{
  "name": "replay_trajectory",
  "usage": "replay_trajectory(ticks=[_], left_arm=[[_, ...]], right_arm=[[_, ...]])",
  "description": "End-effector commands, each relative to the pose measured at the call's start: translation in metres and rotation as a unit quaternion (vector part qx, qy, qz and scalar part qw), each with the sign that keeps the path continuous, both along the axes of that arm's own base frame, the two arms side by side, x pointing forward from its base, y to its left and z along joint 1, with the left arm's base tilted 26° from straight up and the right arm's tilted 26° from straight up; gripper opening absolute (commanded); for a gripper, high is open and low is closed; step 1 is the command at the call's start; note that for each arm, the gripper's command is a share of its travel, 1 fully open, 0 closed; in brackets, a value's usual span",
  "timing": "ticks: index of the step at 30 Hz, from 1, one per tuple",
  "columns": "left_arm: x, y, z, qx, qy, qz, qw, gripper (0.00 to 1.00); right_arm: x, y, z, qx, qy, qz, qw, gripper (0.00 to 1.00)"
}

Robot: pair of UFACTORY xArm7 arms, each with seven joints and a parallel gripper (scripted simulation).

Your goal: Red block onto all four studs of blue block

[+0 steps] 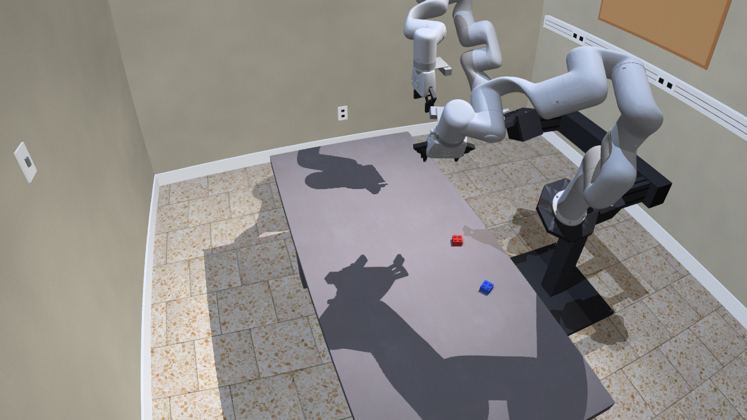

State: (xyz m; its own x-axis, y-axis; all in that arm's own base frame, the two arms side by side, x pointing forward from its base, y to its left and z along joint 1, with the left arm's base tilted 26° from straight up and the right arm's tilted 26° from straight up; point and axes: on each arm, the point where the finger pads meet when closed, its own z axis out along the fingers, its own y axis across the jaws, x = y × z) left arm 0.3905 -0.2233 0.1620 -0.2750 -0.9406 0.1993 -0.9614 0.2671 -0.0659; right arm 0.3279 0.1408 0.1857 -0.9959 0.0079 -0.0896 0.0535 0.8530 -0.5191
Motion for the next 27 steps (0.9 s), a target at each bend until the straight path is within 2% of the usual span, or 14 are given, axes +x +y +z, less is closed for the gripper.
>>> replay_trajectory(ticks=[1,20,27], left_arm=[[0.0003,-0.0006,0.0008,0.000,-0.001,0.000,1.000,1.00],[0.0003,-0.0006,0.0008,0.000,-0.001,0.000,1.000,1.00],[0.0003,-0.0006,0.0008,0.000,-0.001,0.000,1.000,1.00]], right_arm=[[0.0004,0.0008,0.0008,0.001,-0.001,0.001,1.000,1.00],[0.0019,0.0012,0.0009,0.002,-0.003,-0.002,1.000,1.00],[0.0060,-0.0070,0.0031,0.008,-0.012,-0.030,0.999,1.00]])
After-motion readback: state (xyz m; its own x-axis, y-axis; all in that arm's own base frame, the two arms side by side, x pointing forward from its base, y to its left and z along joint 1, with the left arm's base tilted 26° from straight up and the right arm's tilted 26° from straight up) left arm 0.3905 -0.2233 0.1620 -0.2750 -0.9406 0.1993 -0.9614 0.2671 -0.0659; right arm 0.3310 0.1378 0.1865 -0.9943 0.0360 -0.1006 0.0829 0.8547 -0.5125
